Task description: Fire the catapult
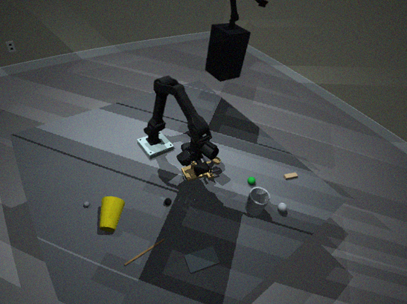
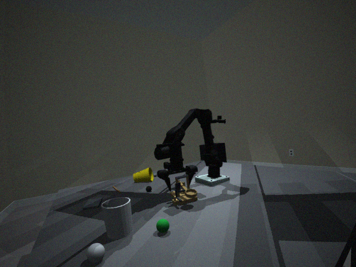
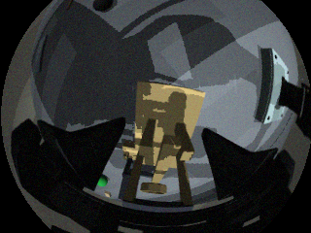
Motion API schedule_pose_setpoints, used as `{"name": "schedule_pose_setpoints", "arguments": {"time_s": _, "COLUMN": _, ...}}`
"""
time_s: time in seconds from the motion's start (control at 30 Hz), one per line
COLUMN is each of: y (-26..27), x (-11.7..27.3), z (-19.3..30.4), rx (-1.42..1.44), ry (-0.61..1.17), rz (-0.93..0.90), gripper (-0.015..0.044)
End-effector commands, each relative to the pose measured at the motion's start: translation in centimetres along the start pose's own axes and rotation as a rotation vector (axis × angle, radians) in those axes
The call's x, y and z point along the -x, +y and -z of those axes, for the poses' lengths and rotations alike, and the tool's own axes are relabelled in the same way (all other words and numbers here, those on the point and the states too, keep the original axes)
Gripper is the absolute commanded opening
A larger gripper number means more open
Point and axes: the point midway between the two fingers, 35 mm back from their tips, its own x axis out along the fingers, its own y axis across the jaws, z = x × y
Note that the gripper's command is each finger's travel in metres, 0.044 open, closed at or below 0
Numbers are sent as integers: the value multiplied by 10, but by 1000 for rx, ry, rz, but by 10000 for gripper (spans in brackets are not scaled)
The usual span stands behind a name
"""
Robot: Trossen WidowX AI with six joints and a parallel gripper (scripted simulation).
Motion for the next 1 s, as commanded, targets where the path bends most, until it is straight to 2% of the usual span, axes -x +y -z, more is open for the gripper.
{"name": "schedule_pose_setpoints", "arguments": {"time_s": 0.0, "y": -2, "x": -6, "z": 0, "rx": -6, "ry": -2, "rz": 11, "gripper": 440}}
{"name": "schedule_pose_setpoints", "arguments": {"time_s": 0.07, "y": -2, "x": -6, "z": 0, "rx": -6, "ry": -2, "rz": 11, "gripper": 440}}
{"name": "schedule_pose_setpoints", "arguments": {"time_s": 0.43, "y": 0, "x": -2, "z": 0, "rx": 0, "ry": -1, "rz": 2, "gripper": 151}}
{"name": "schedule_pose_setpoints", "arguments": {"time_s": 0.63, "y": 0, "x": -2, "z": 0, "rx": 0, "ry": -1, "rz": 2, "gripper": 111}}
{"name": "schedule_pose_setpoints", "arguments": {"time_s": 0.7, "y": 0, "x": 9, "z": 0, "rx": 0, "ry": -1, "rz": 3, "gripper": 59}}
{"name": "schedule_pose_setpoints", "arguments": {"time_s": 0.77, "y": 0, "x": 37, "z": 0, "rx": 0, "ry": -2, "rz": 4, "gripper": 6}}
{"name": "schedule_pose_setpoints", "arguments": {"time_s": 0.97, "y": 0, "x": 48, "z": 0, "rx": 23, "ry": -2, "rz": 5, "gripper": 0}}
